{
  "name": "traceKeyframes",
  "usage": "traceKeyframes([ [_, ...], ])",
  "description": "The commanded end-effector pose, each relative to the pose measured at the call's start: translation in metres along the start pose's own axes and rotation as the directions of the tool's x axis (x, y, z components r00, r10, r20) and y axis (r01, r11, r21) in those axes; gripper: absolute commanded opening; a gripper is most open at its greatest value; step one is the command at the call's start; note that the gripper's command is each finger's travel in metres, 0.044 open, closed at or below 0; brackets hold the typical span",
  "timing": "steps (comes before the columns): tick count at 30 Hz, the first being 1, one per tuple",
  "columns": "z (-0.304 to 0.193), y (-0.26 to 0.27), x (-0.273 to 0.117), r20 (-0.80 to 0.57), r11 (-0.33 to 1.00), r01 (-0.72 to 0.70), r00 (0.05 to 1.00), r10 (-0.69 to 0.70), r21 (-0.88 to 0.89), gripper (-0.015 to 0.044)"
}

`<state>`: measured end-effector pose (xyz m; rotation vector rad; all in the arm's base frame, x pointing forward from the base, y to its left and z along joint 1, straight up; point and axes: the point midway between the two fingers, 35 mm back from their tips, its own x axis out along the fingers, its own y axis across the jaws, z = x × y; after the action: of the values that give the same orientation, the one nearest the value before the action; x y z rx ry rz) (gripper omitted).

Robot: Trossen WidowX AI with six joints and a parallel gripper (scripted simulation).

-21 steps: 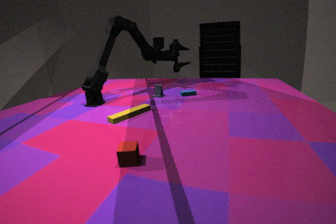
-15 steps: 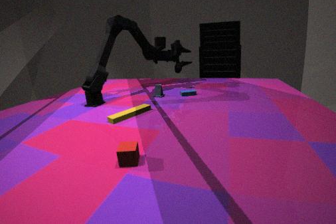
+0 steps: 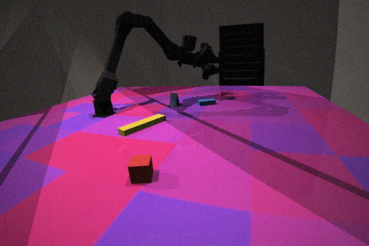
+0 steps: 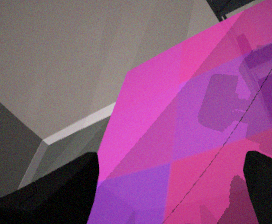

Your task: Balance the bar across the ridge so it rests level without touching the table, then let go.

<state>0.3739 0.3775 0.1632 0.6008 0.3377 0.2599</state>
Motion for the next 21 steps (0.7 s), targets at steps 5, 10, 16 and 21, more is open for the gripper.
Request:
traceKeyframes([
  [5, 0.026, -0.044, 0.011, -0.03, 0.973, 0.099, 0.994, -0.108, -0.207, 0.0315],
  [10, 0.044, -0.075, 0.015, -0.052, 0.928, 0.156, 0.982, -0.184, -0.34, 0.0315],
  [16, 0.065, -0.113, 0.016, -0.079, 0.85, 0.206, 0.958, -0.277, -0.486, 0.0315],
  [21, 0.081, -0.147, 0.011, -0.106, 0.776, 0.23, 0.929, -0.355, -0.587, 0.0315],
])
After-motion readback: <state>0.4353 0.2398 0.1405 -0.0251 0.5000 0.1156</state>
